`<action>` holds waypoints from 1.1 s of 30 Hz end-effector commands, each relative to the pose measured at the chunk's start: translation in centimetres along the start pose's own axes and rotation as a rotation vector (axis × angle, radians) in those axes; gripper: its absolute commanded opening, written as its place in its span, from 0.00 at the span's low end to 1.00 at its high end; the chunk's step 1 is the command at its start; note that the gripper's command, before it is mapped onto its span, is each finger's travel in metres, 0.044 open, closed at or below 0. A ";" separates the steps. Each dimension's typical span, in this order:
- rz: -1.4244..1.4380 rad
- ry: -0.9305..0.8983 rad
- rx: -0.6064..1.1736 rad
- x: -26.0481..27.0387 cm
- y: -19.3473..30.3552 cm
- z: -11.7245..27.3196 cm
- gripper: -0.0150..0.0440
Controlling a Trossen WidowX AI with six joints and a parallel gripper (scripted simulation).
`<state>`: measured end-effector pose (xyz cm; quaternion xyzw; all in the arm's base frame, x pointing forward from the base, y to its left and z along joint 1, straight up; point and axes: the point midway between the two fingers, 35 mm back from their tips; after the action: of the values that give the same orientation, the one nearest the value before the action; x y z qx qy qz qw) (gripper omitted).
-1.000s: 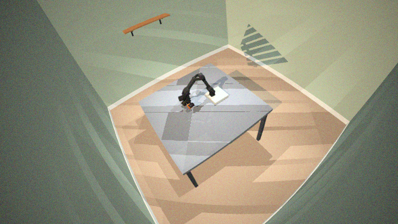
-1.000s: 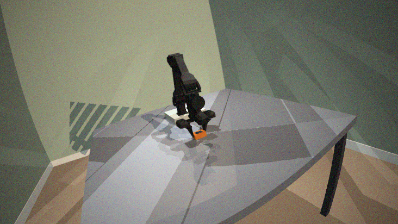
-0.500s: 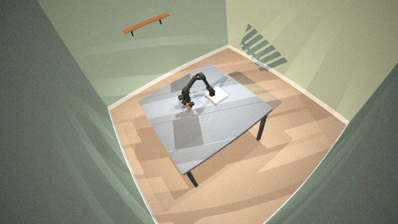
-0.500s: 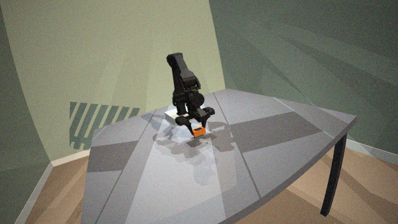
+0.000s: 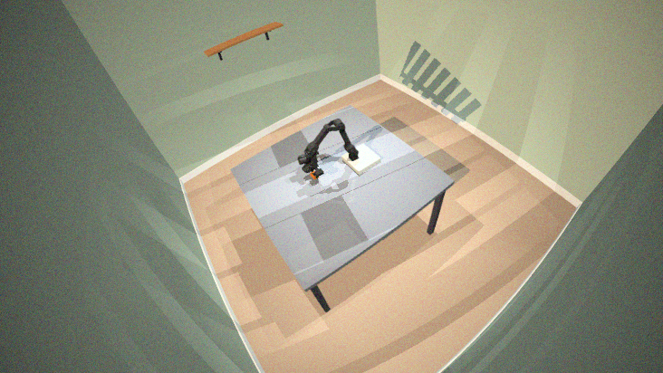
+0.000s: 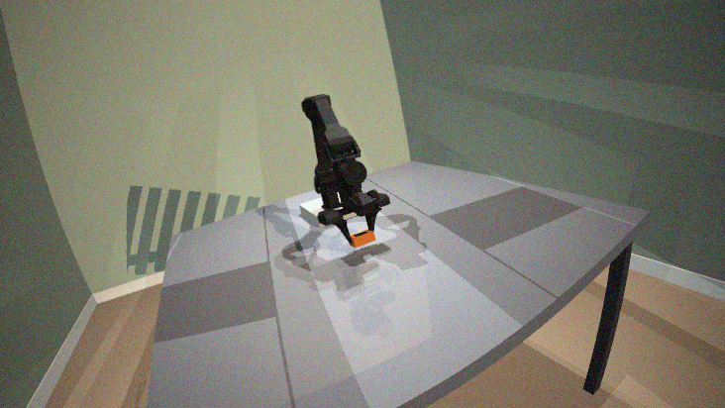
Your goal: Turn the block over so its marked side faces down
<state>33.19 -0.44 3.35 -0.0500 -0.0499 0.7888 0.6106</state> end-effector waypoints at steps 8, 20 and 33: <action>0.000 0.019 -0.195 0.0 0.0 -0.2 0.25; 0.006 0.046 -0.394 0.1 0.5 -0.1 0.25; 0.009 0.058 -0.476 0.1 0.7 -0.1 0.25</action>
<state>32.38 -0.53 3.13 -0.2087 -0.2091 0.7569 0.5830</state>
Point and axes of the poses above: the point midway between the two fingers, 35 mm back from their tips, its own z axis back along the fingers, its own x axis across the jaws, y = z × x, and after that the axes turned 7 degrees about z, right-handed
